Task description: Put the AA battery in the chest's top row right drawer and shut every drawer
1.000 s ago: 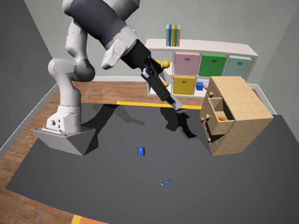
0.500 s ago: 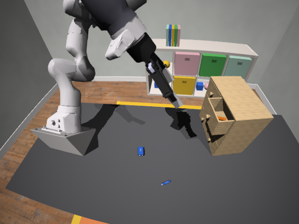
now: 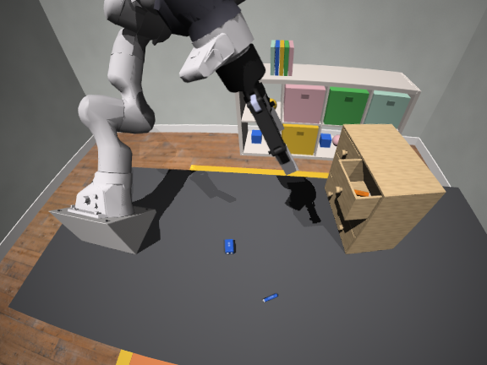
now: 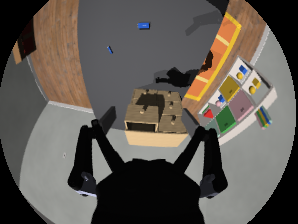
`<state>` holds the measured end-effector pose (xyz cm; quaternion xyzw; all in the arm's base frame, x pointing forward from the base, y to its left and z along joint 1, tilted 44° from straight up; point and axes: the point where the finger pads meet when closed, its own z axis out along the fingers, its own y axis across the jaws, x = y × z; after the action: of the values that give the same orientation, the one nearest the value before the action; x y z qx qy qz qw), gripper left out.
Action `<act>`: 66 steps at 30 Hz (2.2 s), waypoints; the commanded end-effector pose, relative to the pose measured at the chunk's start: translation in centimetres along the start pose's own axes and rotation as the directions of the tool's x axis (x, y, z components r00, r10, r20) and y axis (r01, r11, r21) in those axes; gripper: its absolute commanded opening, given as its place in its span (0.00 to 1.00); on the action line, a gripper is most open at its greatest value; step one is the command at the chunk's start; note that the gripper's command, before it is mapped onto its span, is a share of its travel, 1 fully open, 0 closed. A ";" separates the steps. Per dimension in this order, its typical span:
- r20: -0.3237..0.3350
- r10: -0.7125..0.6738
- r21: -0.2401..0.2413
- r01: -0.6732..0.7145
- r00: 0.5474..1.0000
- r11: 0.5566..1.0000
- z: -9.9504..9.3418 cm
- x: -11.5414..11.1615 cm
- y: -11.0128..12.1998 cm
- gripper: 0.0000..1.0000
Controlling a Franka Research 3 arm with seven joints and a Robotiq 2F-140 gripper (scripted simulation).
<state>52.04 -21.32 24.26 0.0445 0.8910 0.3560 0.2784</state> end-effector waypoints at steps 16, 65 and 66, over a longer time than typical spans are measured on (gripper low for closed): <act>-0.141 0.038 -0.013 -0.040 0.989 0.999 0.0 0.2 0.4 1.00; -0.371 0.033 -0.013 -0.040 0.928 0.999 -0.7 -0.1 0.3 1.00; -0.371 0.033 -0.013 -0.040 0.928 0.999 -0.7 -0.1 0.3 1.00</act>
<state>51.95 -21.89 25.02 -0.0121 0.9230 0.3684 0.1108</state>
